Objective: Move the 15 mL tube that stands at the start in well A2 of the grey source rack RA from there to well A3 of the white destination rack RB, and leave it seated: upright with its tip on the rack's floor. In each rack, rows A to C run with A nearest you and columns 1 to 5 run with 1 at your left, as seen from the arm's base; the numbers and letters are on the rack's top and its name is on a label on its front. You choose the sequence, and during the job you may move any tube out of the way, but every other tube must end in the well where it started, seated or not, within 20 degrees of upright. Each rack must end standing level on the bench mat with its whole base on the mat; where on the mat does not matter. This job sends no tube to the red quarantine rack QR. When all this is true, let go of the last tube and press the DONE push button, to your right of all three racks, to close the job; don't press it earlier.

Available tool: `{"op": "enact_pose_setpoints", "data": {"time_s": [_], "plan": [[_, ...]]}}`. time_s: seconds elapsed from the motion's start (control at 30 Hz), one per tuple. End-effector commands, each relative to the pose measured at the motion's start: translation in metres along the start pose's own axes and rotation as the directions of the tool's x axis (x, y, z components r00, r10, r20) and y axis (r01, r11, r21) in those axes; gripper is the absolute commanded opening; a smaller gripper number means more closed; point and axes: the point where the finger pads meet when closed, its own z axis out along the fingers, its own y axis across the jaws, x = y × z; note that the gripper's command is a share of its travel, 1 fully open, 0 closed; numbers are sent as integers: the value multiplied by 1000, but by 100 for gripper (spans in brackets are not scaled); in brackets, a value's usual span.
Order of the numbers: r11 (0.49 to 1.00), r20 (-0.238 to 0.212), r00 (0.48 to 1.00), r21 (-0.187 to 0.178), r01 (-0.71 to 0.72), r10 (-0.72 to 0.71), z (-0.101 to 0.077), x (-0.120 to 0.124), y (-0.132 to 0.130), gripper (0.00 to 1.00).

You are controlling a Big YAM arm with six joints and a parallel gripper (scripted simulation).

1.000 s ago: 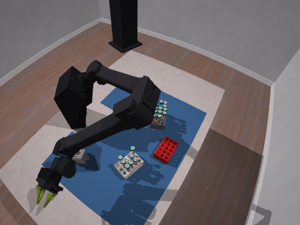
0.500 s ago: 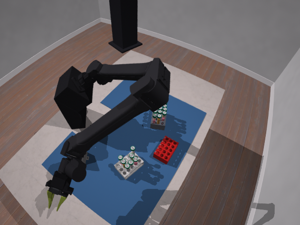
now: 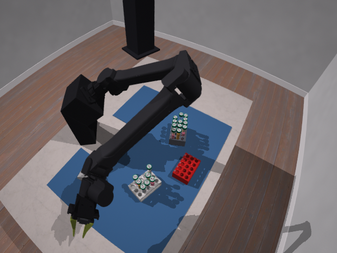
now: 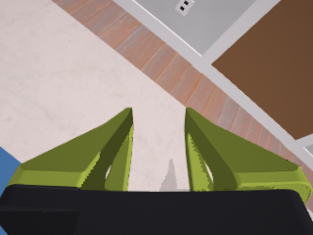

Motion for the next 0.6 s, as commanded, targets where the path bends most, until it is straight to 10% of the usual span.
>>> {"op": "enact_pose_setpoints", "data": {"time_s": [0.0, 0.57], "plan": [[996, -34, 997, -46, 73, -74, -5, -6, 27, 30], [973, -142, 969, -142, 181, -202, -48, -10, 82, 30]]}}
